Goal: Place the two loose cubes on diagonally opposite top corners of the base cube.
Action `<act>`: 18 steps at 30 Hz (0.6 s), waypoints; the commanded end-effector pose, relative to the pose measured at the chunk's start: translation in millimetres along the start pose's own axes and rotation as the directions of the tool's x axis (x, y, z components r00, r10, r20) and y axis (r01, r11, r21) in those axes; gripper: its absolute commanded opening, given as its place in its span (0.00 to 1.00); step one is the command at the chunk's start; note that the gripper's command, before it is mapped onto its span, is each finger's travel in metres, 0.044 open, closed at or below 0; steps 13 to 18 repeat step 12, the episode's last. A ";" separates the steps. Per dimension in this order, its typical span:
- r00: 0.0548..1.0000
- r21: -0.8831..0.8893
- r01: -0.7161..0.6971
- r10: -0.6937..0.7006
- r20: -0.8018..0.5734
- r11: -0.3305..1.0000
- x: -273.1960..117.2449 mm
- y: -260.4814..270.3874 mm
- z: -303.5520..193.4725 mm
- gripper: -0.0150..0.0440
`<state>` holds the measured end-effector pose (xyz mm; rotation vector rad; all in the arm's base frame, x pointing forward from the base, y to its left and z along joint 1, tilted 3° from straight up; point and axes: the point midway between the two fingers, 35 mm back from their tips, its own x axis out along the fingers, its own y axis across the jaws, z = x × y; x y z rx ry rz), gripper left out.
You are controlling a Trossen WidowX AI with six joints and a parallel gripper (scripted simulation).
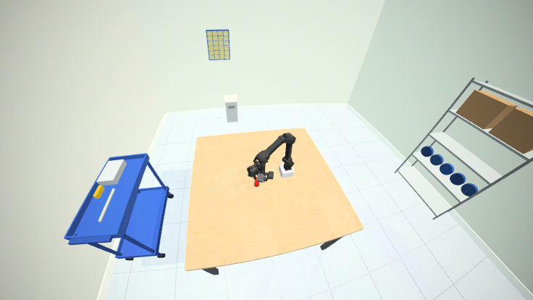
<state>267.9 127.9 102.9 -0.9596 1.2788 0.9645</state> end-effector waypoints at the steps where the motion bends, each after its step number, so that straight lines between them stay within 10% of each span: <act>1: 1.000 -0.005 0.001 -0.001 0.002 1.000 -2.1 35.2 44.3 0.93; 18: 1.000 -0.005 0.000 0.000 0.004 1.000 -2.6 50.8 58.9 0.93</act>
